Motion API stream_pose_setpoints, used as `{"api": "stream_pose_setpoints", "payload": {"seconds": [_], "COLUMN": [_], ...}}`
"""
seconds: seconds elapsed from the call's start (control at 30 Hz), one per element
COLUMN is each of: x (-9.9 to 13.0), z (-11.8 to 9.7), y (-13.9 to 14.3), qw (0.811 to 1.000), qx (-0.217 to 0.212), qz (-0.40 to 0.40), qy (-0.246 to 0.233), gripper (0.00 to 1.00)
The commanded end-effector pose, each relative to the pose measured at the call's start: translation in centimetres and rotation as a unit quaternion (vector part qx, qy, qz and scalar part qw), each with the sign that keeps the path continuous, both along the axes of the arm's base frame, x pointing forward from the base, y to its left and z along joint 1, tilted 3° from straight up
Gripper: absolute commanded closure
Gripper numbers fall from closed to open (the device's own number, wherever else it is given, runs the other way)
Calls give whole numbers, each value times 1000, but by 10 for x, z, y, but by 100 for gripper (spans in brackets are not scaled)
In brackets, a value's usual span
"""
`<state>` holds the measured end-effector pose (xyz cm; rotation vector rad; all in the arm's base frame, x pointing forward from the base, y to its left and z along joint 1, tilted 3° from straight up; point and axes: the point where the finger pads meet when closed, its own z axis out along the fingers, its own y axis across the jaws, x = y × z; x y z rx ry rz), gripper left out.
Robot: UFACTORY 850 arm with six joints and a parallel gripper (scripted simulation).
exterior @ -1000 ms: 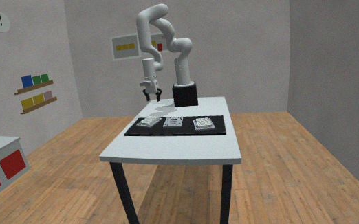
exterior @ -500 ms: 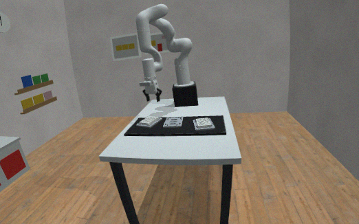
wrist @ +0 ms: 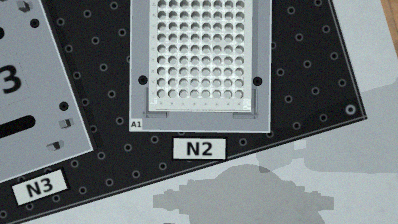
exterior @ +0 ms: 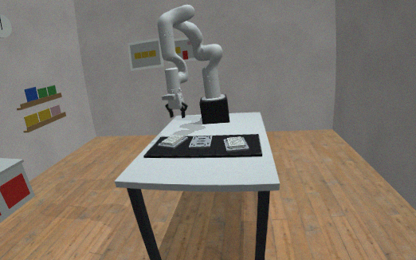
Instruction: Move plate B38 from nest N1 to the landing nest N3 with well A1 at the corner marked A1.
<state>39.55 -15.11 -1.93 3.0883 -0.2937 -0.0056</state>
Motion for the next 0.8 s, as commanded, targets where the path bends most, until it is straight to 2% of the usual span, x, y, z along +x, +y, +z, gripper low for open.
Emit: {"api": "stream_pose_setpoints", "payload": {"seconds": [0.0,0.37,0.57,0.63,0.77], "x": [0,0,4,4,6], "z": [0,0,-1,-1,-2], "y": [0,0,30,30,50], "qw": [1000,1000,995,995,986], "qx": [-5,-5,-5,-5,-6], "qz": [0,0,100,100,166], "qy": [-10,-10,-6,-6,-3], "gripper": [0,0,0,0,0]}}
